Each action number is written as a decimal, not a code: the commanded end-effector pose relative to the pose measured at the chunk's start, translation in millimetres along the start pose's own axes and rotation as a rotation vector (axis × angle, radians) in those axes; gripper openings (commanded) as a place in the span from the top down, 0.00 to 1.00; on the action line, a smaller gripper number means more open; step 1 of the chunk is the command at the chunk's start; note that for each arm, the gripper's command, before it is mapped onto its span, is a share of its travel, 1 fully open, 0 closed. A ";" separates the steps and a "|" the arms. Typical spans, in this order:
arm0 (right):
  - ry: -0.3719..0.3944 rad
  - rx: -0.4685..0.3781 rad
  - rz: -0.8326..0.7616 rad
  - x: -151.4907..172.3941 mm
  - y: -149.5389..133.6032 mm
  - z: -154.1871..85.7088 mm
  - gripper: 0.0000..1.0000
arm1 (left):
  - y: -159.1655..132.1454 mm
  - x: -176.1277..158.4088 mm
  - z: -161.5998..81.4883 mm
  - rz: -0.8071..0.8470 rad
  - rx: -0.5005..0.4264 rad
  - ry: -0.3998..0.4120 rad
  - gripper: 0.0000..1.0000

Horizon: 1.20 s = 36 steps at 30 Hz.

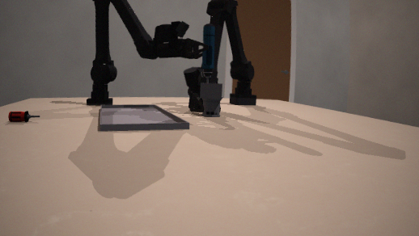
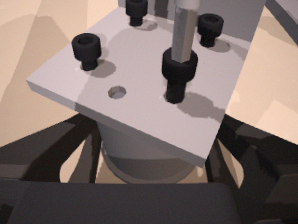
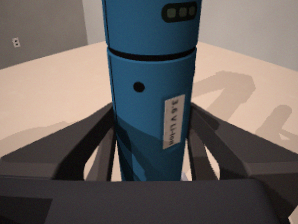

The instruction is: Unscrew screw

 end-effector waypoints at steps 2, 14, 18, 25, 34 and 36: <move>0.005 -0.114 -0.010 3.5 44.1 24.1 0.58 | -10.4 -2.0 -3.8 0.016 0.001 -0.011 0.41; 0.005 -0.109 -0.010 3.4 45.5 25.0 0.58 | -10.4 -2.0 -3.8 0.016 0.001 -0.011 0.41; 0.010 -0.101 -0.009 7.0 50.2 24.4 0.58 | -10.4 -2.0 -3.8 0.016 0.001 -0.011 0.41; 0.010 -0.093 -0.009 8.4 57.5 24.1 0.58 | -10.4 -2.0 -3.8 0.016 0.001 -0.011 0.41; 0.010 -0.089 -0.008 9.1 60.9 24.0 0.58 | -10.4 -2.0 -3.8 0.016 0.001 -0.011 0.41; 0.010 -0.087 -0.008 9.4 62.4 23.9 0.58 | -10.4 -2.0 -3.8 0.016 0.001 -0.011 0.41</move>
Point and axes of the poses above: on each arm, the point where the finger pads meet when closed, its own z axis out along the fingers, its own x axis across the jaws, y = z × x, the point moved 8 cm from there along -z, back along the fingers, and after that the axes turned 1 degree about z, right-handed, at the moved point
